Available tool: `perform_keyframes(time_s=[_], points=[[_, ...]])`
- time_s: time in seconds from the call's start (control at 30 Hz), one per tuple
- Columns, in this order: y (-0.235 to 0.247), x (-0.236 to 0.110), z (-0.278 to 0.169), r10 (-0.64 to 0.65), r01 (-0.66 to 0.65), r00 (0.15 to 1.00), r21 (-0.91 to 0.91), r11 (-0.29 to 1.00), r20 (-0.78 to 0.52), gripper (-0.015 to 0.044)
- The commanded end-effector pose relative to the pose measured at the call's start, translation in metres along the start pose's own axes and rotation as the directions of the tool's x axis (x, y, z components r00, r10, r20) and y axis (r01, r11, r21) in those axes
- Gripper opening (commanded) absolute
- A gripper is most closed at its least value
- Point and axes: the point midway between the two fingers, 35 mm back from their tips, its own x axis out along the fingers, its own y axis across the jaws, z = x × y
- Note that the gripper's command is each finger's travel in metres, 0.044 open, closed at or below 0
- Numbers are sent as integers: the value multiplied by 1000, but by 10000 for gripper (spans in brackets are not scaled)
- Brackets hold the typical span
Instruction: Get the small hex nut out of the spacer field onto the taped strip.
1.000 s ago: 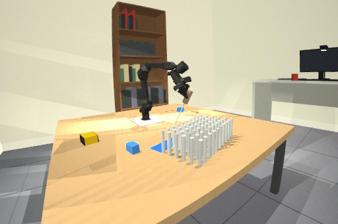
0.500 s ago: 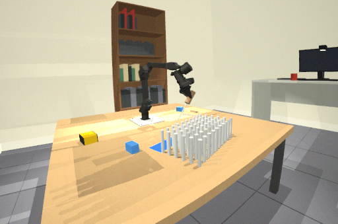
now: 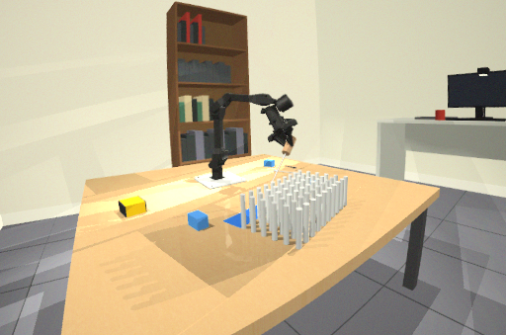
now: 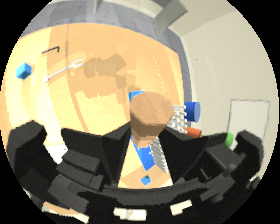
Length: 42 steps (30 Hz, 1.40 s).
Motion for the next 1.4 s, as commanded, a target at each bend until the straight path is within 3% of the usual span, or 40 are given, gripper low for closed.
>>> perform_keyframes(time_s=[0.0, 0.33, 0.63, 1.0, 1.37], points=[[1, -1, 12, -14, 13, 1000, -154, 988, -5, 0], [12, 2, 35, -20, 6, 999, -472, 882, -26, 0], [15, 4, 47, -39, 9, 999, -622, 783, -35, 0], [31, 5, 72, -53, -19, 997, -866, 500, -53, 0], [50, 5, 97, -74, -54, 995, -988, 145, -65, 0]])
